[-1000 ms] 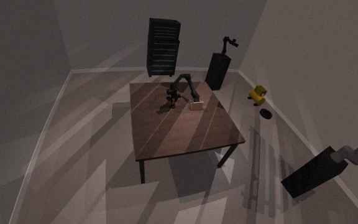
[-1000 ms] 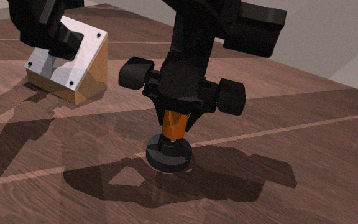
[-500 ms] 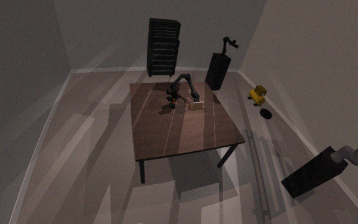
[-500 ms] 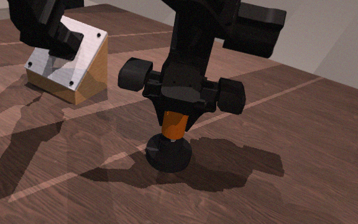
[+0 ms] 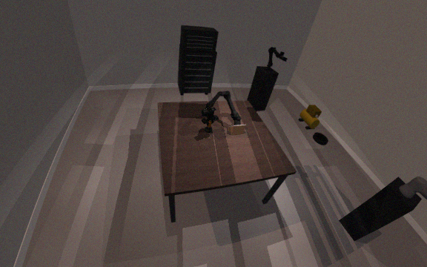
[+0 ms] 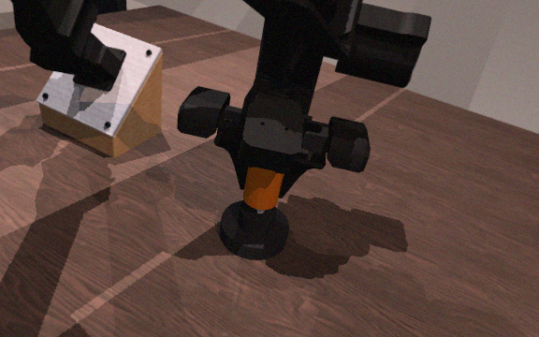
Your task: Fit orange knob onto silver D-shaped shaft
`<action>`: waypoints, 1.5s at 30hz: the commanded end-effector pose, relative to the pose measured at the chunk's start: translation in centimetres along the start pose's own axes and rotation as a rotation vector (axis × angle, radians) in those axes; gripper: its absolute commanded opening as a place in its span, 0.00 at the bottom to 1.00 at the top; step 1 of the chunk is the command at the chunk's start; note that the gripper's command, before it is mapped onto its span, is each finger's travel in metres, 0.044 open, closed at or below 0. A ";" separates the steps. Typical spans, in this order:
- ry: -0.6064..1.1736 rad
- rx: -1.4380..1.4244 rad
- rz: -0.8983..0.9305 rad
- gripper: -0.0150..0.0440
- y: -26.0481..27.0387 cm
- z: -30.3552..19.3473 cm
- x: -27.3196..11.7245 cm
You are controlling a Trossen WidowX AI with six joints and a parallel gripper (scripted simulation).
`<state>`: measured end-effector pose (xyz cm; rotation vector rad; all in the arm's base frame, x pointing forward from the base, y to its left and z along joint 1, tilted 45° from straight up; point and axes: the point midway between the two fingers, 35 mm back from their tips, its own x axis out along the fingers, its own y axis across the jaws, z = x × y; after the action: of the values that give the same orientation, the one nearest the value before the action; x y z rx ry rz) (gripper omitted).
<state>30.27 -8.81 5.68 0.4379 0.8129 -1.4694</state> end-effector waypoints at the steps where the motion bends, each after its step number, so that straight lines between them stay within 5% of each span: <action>1: -0.002 -0.003 0.003 0.25 0.1 0.0 0.0; 45: -0.002 0.107 0.003 0.25 0.1 0.0 0.0</action>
<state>30.33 -8.73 5.69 0.5182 0.7357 -1.5151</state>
